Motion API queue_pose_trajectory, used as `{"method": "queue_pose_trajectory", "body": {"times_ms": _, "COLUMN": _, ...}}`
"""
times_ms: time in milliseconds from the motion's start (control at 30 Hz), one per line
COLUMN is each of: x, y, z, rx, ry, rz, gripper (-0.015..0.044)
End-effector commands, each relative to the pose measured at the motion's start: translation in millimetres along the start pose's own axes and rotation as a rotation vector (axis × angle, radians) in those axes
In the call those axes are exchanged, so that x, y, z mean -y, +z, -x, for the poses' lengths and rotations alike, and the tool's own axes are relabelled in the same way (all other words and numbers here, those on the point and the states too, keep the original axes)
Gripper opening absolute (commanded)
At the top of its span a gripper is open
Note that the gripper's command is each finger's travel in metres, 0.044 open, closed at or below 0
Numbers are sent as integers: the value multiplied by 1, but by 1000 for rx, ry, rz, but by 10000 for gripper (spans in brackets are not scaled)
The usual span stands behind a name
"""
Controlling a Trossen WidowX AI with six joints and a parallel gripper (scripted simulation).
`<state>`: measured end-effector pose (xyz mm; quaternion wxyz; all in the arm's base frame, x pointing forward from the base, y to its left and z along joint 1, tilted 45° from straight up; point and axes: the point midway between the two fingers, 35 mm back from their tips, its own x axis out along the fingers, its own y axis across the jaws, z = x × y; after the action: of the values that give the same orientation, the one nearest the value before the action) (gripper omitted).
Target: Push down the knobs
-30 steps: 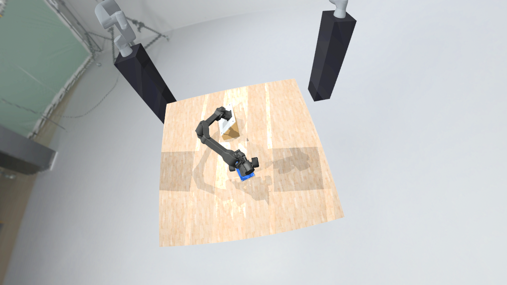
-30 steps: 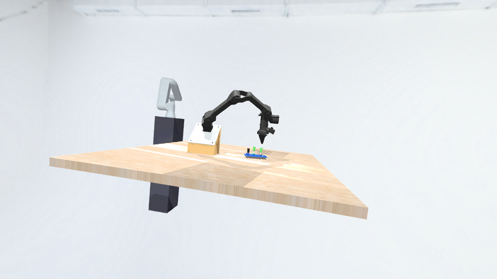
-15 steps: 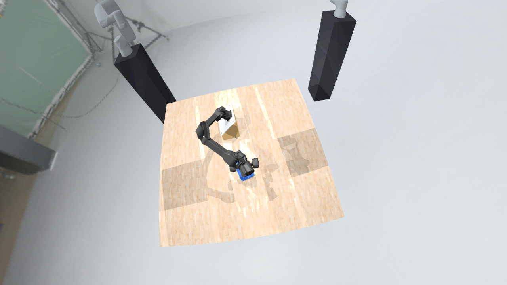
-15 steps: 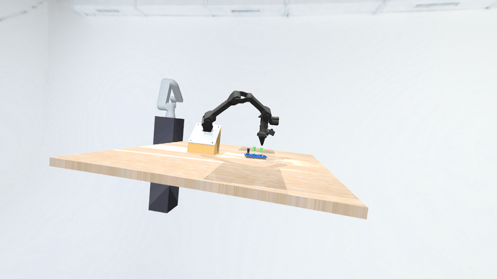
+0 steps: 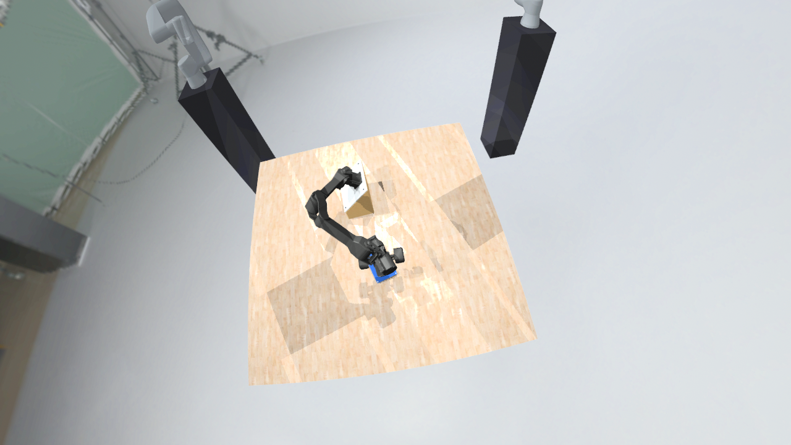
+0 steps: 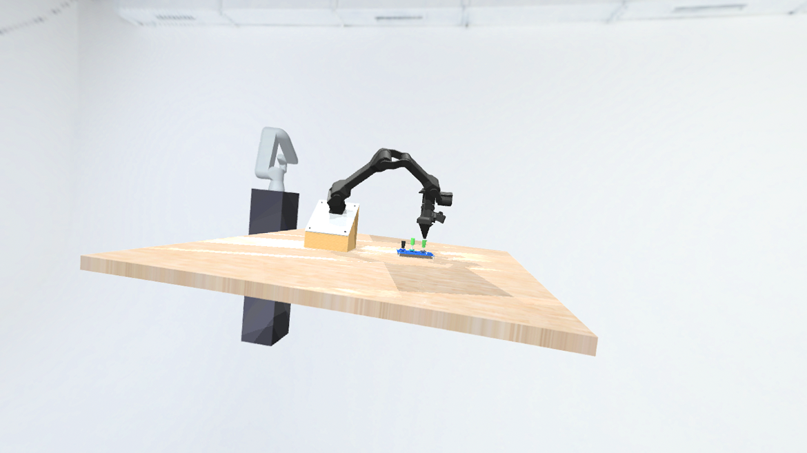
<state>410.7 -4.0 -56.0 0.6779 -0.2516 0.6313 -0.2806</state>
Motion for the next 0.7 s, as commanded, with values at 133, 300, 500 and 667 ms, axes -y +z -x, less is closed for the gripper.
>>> {"method": "queue_pose_trajectory", "body": {"times_ms": 133, "x": 0, "y": -1, "z": -2, "rx": 0, "ry": -6, "rz": 7, "gripper": 0}}
{"method": "queue_pose_trajectory", "body": {"times_ms": 300, "x": 0, "y": -1, "z": -3, "rx": 0, "ry": -6, "rz": 7, "gripper": 0}}
{"method": "queue_pose_trajectory", "body": {"times_ms": 500, "x": 0, "y": -1, "z": -5, "rx": 0, "ry": -6, "rz": 7, "gripper": 0}}
{"method": "queue_pose_trajectory", "body": {"times_ms": 667, "x": 0, "y": -1, "z": -6, "rx": 0, "ry": -6, "rz": 7, "gripper": 0}}
